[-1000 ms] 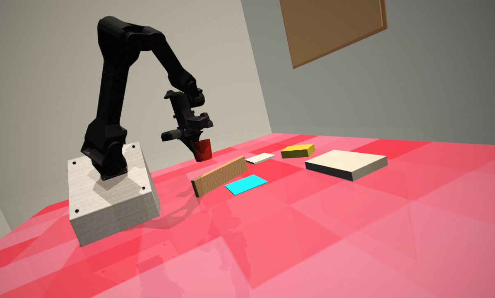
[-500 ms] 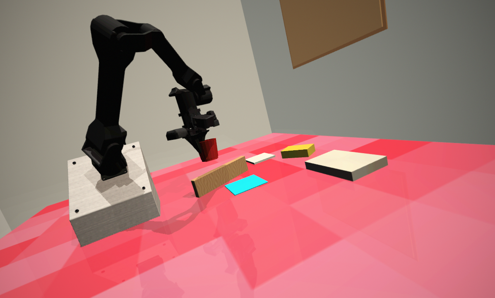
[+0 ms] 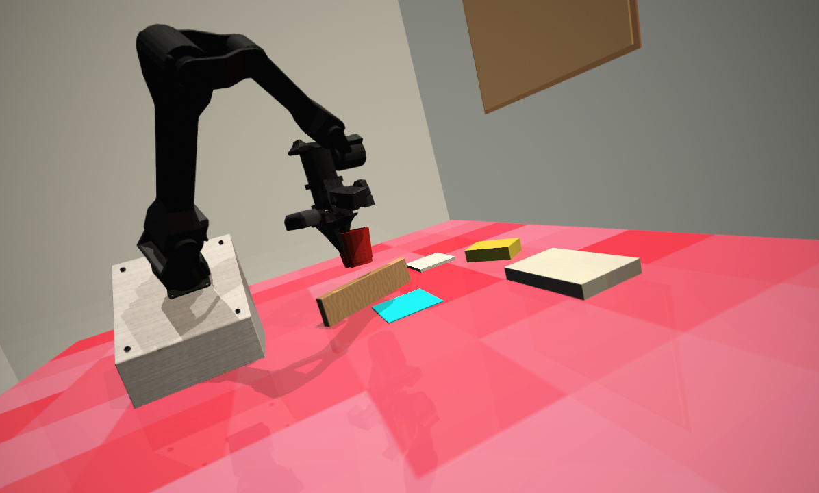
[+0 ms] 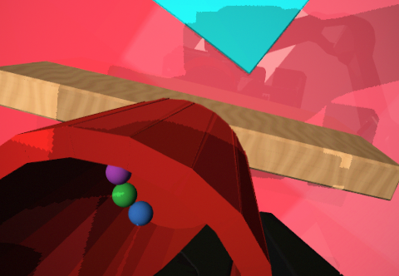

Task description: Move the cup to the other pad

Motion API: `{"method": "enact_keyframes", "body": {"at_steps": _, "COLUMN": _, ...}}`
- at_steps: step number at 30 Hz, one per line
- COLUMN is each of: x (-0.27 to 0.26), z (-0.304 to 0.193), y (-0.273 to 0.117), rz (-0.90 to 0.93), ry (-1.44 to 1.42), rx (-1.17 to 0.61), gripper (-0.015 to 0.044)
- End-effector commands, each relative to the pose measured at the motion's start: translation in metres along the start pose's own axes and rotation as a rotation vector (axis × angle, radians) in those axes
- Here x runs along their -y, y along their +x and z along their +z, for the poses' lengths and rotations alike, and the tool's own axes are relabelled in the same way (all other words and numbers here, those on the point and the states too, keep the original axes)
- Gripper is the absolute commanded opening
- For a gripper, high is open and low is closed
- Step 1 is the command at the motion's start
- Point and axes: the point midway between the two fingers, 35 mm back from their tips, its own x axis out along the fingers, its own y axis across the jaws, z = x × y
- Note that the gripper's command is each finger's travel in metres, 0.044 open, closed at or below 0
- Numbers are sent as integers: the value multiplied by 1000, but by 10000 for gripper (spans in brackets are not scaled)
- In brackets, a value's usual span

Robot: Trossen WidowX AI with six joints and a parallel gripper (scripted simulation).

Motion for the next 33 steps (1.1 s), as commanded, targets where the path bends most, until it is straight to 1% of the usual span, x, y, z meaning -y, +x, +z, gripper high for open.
{"method": "enact_keyframes", "body": {"at_steps": 1, "x": 2, "z": 15, "y": -1, "rz": 1, "ry": -1, "rx": 6, "gripper": 0}}
{"method": "enact_keyframes", "body": {"at_steps": 33, "x": 16, "z": 108, "y": -5, "rz": 0, "ry": 1, "rx": 12, "gripper": 0}}
